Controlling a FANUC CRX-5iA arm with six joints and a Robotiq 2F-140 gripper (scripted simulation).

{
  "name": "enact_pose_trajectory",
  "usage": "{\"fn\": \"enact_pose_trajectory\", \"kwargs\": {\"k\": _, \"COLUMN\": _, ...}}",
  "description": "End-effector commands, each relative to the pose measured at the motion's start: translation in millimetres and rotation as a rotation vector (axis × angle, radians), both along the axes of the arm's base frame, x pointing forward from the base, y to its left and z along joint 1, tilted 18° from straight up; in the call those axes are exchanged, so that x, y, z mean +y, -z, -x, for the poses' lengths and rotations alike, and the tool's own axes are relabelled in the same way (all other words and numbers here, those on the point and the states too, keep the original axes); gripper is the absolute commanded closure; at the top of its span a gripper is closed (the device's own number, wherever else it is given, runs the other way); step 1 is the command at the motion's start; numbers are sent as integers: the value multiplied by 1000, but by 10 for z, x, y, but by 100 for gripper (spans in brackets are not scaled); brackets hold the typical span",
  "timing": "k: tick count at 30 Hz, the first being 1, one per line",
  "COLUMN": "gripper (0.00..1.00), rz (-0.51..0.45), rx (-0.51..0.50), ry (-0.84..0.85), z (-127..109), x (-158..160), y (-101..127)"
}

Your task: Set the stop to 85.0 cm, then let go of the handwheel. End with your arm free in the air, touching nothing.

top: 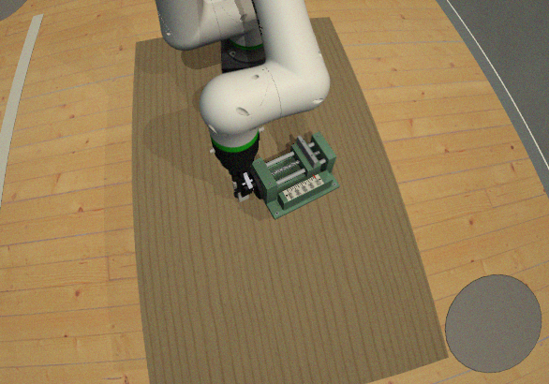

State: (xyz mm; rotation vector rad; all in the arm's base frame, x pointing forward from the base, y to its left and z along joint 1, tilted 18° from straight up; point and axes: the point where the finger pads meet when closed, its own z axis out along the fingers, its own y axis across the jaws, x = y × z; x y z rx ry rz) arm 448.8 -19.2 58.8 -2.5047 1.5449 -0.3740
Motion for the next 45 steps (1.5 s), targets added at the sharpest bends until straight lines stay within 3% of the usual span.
{"fn": "enact_pose_trajectory", "kwargs": {"k": 1, "gripper": 96, "rz": 0, "rx": 0, "ry": 0, "z": 43, "x": -22, "y": 4}}
{"fn": "enact_pose_trajectory", "kwargs": {"k": 17, "gripper": 96, "rz": 0, "rx": 0, "ry": 0, "z": 241, "x": -107, "y": -72}}
{"fn": "enact_pose_trajectory", "kwargs": {"k": 28, "gripper": 96, "rz": 0, "rx": 0, "ry": 0, "z": 347, "x": -132, "y": -261}}
{"fn": "enact_pose_trajectory", "kwargs": {"k": 45, "gripper": 96, "rz": 0, "rx": 0, "ry": 0, "z": 201, "x": -17, "y": -597}}
